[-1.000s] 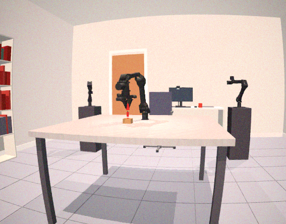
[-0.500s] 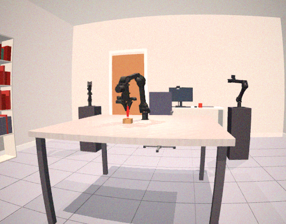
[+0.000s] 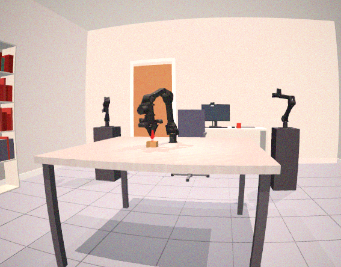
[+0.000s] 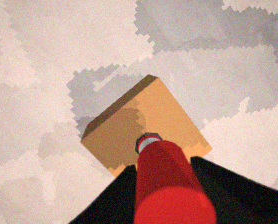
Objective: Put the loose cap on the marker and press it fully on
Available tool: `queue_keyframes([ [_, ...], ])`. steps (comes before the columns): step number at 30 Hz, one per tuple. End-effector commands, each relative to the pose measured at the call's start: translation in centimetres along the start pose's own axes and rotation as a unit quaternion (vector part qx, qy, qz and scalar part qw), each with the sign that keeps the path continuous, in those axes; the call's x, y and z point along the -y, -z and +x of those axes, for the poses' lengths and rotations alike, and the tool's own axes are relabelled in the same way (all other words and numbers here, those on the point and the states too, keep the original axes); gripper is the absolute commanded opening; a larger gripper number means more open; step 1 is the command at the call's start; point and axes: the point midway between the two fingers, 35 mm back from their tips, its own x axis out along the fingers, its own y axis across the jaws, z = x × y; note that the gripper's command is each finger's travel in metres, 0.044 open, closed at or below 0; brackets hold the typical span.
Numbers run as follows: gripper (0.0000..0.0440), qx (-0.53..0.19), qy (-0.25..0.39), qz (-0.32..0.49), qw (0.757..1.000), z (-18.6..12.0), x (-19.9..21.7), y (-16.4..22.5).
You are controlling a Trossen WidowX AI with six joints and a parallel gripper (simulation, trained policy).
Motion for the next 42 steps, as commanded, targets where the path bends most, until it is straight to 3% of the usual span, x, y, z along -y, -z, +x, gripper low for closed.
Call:
queue_keyframes([
  [1, 0.0003, -0.006, 0.013, -0.015, 1.000, 1.7, 0.2, 0.4],
  [3, 0.0004, -0.006, 0.013, -0.017, 1.000, 1.9, 0.2, 0.4],
  [5, 0.0057, -0.003, 0.016, -0.019, 1.000, 2.3, 0.3, 0.4],
  [7, 0.0067, -0.003, 0.025, -0.019, 1.000, 2.5, 0.7, 0.3],
  [42, 0.0106, 0.026, -0.003, -0.055, 0.998, 3.1, 0.0, -1.3],
])
